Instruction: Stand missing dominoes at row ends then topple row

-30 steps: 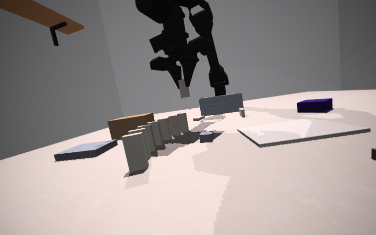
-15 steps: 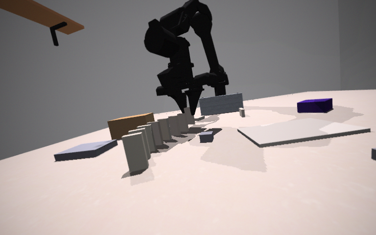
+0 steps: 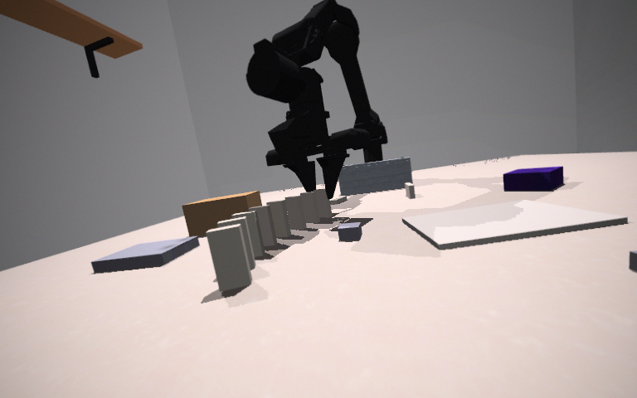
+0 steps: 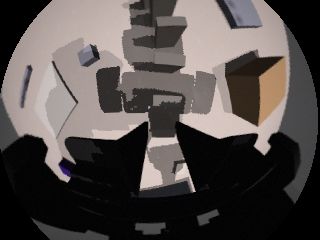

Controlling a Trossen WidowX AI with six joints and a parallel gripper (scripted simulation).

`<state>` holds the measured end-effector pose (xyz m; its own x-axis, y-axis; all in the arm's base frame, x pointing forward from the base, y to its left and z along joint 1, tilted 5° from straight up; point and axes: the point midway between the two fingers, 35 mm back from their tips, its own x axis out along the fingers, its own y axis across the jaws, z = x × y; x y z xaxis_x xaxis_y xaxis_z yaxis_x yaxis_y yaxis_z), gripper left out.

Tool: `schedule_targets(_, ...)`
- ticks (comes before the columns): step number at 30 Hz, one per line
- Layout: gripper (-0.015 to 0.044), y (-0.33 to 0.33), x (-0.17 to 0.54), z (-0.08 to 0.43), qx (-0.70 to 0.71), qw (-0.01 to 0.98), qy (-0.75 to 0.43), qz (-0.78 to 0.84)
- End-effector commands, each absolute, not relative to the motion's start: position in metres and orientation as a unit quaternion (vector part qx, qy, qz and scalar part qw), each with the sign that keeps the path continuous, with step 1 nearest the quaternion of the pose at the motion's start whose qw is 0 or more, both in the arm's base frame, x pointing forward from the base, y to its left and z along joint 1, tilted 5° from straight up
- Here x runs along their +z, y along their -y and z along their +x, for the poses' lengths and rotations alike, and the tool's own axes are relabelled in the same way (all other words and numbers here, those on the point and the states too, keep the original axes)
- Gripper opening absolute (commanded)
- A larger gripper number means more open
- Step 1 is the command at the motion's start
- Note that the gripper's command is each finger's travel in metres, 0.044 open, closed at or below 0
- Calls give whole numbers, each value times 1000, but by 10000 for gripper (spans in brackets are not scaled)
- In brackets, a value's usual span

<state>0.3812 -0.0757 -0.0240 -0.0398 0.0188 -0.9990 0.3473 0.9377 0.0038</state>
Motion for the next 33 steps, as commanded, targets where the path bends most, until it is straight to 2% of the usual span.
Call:
schedule_targets(1, 238, 76, -26, 379, -124, 678, -712, 129)
schedule_targets(9, 440, 76, -26, 379, -124, 678, -712, 129)
schedule_targets(13, 440, 76, -16, 382, -124, 679, -712, 129)
schedule_targets(21, 440, 78, 102, 388, -121, 681, -711, 129)
schedule_targets(33, 440, 83, 95, 373, -119, 680, -712, 127)
